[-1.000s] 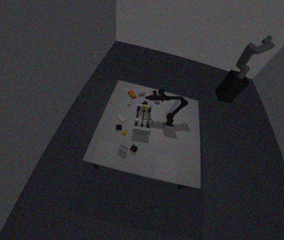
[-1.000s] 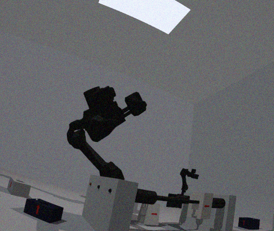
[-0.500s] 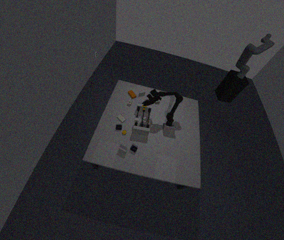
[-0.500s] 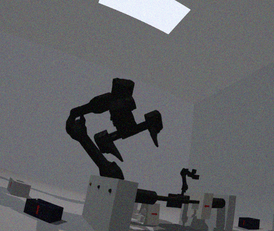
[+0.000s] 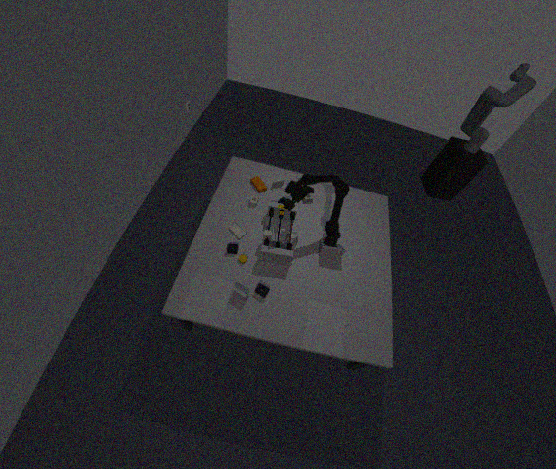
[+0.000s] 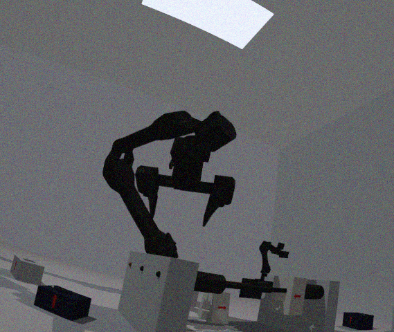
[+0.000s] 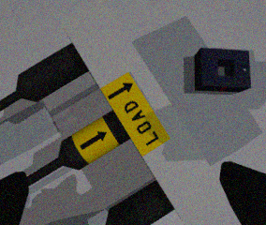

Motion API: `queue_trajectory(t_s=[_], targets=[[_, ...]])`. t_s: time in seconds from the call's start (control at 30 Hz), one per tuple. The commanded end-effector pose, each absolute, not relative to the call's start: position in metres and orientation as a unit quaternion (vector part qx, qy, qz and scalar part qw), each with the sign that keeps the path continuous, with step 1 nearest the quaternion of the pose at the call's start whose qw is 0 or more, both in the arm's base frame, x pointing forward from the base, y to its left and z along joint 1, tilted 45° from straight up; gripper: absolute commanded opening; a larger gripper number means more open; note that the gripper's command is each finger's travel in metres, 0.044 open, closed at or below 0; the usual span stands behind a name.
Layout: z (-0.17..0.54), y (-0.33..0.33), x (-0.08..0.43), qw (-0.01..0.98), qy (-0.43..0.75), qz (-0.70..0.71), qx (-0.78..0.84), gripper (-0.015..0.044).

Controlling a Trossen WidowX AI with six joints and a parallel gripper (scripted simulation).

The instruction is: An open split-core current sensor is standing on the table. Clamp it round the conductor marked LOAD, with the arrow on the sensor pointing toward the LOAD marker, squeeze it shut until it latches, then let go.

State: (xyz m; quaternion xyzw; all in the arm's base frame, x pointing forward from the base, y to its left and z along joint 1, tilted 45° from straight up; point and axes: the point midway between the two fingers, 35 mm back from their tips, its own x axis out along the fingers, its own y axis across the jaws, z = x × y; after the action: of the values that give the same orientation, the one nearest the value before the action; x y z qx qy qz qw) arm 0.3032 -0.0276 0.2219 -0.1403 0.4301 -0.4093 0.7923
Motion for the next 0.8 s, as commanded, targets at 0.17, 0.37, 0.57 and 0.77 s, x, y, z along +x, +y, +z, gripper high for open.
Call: queue_trajectory(t_s=[0.17, 0.37, 0.57, 0.77], targets=[[0.231, -0.028, 0.304, 0.784, 0.423, -0.423, -0.161, 0.044], [0.231, -0.028, 0.304, 0.784, 0.423, -0.423, -0.161, 0.044], [0.231, -0.028, 0.304, 0.784, 0.423, -0.423, -0.161, 0.044], [0.162, 0.005, 0.284, 0.774, 0.479, -0.369, -0.189, 0.0327]])
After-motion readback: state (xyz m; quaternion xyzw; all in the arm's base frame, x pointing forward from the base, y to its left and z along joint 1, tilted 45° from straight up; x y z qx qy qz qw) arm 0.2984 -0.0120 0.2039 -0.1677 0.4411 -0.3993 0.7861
